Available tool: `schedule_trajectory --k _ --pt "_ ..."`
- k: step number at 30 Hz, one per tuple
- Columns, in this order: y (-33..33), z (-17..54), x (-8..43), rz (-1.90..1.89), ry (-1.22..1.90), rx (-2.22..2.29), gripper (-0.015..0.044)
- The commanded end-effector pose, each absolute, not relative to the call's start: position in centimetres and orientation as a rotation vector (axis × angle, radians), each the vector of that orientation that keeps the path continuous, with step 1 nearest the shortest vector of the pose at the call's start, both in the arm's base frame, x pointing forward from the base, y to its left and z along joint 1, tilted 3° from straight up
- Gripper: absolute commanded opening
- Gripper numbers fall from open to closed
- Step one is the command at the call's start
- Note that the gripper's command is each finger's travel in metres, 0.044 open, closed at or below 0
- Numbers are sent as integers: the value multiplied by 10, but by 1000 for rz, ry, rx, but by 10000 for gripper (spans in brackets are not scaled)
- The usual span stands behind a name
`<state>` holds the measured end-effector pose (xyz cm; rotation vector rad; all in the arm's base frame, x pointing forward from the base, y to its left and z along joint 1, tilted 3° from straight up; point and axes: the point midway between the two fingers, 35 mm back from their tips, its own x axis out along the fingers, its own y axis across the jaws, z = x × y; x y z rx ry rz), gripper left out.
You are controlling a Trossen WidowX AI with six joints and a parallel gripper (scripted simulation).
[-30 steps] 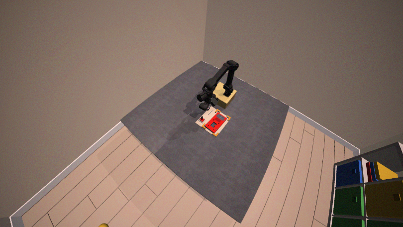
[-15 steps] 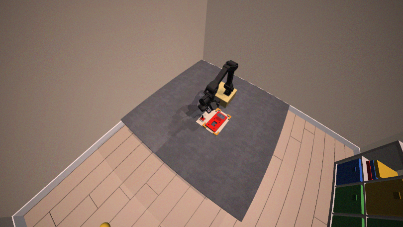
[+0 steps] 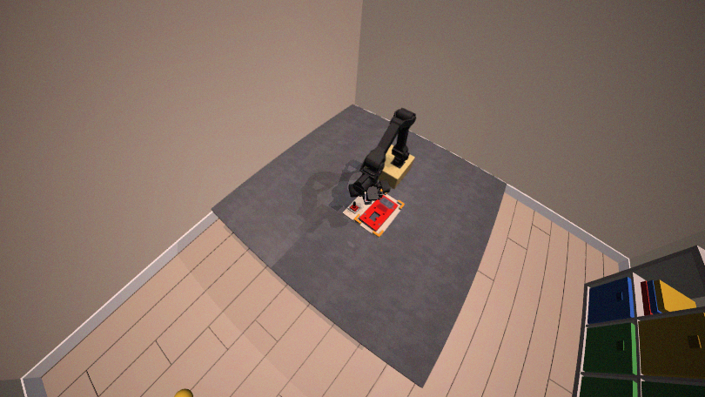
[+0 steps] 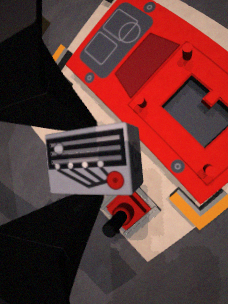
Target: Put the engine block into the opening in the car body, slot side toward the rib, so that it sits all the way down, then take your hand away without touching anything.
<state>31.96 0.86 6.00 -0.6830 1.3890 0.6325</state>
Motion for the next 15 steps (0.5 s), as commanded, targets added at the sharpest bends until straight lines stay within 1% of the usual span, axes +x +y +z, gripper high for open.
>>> schedule_trajectory --k 1,15 --pt "16 57 324 552 1411 -601 0" --pt "46 45 334 266 1467 -281 0"
